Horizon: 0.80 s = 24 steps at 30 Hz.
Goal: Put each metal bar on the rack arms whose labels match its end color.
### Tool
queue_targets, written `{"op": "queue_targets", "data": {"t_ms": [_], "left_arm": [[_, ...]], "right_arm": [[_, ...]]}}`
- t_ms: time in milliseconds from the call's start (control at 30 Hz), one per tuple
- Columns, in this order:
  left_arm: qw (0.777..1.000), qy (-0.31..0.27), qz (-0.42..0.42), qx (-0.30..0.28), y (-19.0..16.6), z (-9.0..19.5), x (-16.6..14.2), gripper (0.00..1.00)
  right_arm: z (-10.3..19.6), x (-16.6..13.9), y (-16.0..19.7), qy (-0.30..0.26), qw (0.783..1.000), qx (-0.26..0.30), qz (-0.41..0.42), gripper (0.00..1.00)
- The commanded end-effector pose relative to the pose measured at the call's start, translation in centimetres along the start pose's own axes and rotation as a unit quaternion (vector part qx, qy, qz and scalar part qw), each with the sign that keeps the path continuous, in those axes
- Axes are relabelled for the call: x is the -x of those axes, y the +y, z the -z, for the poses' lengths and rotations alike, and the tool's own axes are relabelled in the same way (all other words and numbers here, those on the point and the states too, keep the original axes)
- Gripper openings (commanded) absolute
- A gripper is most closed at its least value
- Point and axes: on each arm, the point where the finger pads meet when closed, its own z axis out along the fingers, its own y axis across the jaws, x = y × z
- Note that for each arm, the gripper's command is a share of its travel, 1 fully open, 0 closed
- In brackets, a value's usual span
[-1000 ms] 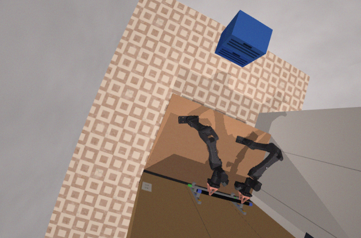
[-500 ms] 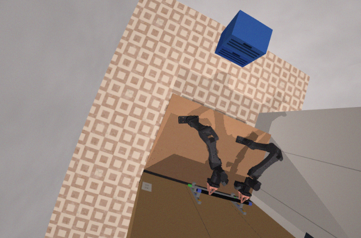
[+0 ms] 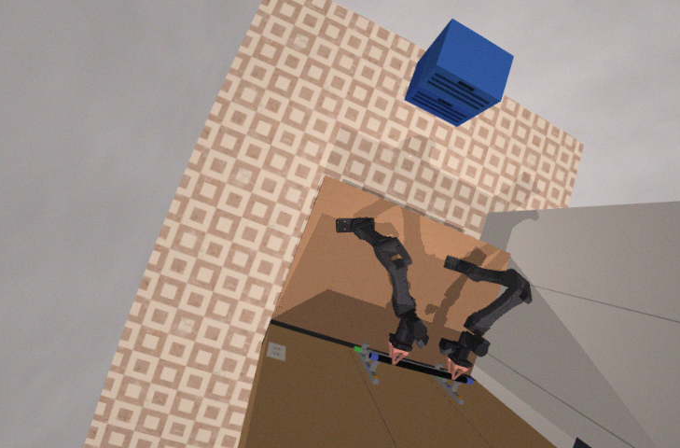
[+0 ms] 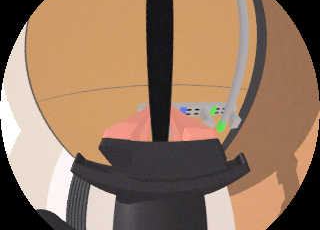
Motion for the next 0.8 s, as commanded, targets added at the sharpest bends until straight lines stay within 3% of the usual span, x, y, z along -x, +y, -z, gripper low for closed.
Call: {"op": "queue_targets", "data": {"t_ms": [0, 767], "left_arm": [[1.0, 0.005, 0.001, 0.024, 1.1, 0.4, -0.1, 0.0], [1.0, 0.005, 0.001, 0.024, -2.3, 0.3, 0.0, 0.0]], "right_arm": [[0.5, -0.6, -1.3, 0.007, 1.0, -0.02, -0.003, 0.0], [0.3, -0.6, 2.1, 0.007, 1.0, -0.02, -0.003, 0.0]]}}
